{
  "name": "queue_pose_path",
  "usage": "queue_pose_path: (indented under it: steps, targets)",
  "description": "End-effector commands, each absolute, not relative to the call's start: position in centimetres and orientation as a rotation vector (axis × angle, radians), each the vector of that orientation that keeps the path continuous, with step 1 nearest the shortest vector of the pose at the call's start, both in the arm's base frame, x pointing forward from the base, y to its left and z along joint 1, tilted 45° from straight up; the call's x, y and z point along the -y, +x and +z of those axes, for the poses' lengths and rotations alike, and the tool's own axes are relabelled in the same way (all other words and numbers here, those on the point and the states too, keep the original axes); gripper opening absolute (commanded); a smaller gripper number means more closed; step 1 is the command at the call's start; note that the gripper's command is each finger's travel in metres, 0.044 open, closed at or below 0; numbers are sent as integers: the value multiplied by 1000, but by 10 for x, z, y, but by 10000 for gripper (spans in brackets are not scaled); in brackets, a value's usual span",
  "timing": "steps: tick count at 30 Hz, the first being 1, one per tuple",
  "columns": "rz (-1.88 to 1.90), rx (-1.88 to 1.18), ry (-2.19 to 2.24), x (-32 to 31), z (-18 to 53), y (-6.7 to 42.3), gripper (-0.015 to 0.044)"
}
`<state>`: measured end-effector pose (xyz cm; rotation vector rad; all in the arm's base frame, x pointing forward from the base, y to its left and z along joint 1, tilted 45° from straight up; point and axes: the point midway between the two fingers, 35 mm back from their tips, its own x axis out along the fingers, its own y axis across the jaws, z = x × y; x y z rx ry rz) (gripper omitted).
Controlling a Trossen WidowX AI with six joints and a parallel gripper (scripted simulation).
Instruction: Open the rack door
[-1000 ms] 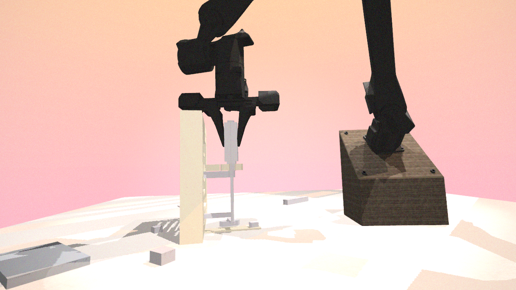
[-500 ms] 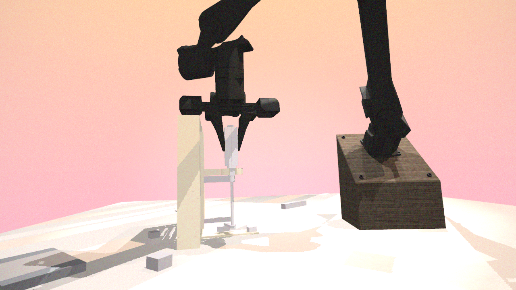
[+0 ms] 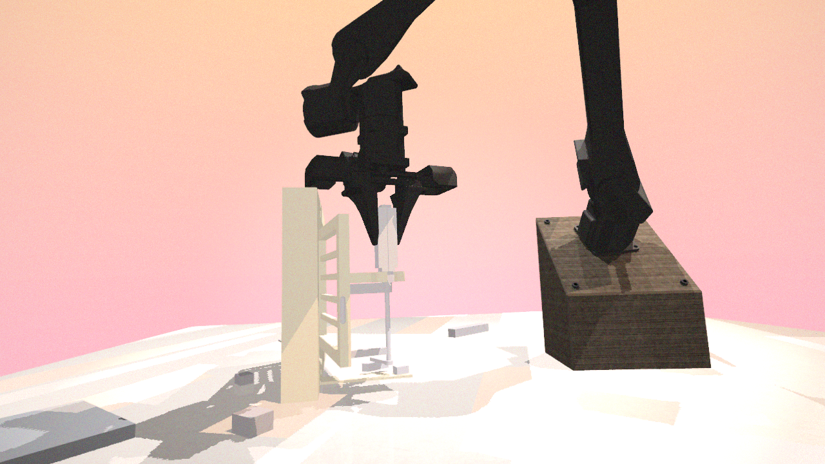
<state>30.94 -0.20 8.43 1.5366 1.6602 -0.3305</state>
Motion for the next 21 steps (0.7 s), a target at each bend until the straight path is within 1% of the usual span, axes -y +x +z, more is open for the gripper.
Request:
queue_pose_path:
  steps: [1, 21]
  targets:
    - [-250, -1640, 1468, 4, 82, 307, 21]
    - [-2, -1600, 1238, 23, 60, 279, 21]
